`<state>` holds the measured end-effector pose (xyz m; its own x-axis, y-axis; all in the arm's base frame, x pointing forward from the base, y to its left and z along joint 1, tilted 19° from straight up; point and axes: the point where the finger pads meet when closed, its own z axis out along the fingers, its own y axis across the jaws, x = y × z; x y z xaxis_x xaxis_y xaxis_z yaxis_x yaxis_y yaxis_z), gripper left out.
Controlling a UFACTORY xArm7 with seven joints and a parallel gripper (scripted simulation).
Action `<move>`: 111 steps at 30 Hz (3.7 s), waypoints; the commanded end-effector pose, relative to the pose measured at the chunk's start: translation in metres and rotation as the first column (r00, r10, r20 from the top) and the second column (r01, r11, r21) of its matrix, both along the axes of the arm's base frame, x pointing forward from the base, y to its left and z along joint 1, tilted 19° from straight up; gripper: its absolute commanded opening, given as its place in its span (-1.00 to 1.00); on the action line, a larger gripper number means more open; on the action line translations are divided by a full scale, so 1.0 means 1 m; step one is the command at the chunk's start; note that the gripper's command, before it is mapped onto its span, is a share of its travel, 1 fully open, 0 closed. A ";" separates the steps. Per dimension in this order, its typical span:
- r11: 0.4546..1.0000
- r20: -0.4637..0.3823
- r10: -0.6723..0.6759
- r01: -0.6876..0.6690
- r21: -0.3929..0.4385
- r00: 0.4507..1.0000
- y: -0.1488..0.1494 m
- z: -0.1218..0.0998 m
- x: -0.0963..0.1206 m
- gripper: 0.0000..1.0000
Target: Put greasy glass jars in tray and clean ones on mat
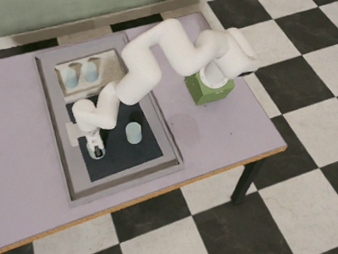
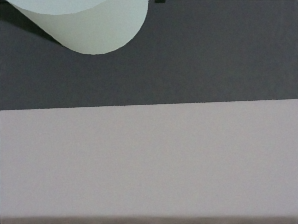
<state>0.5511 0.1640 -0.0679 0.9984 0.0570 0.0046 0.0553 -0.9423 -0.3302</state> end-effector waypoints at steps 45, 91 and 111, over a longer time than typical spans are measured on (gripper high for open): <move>1.000 0.006 -0.002 0.002 0.000 1.000 -0.001 0.002 0.003 0.32; 1.000 0.006 -0.002 0.002 0.000 1.000 -0.017 0.048 0.003 -1.00; 1.000 0.006 -0.002 0.002 0.000 1.000 -0.033 0.093 0.003 -1.00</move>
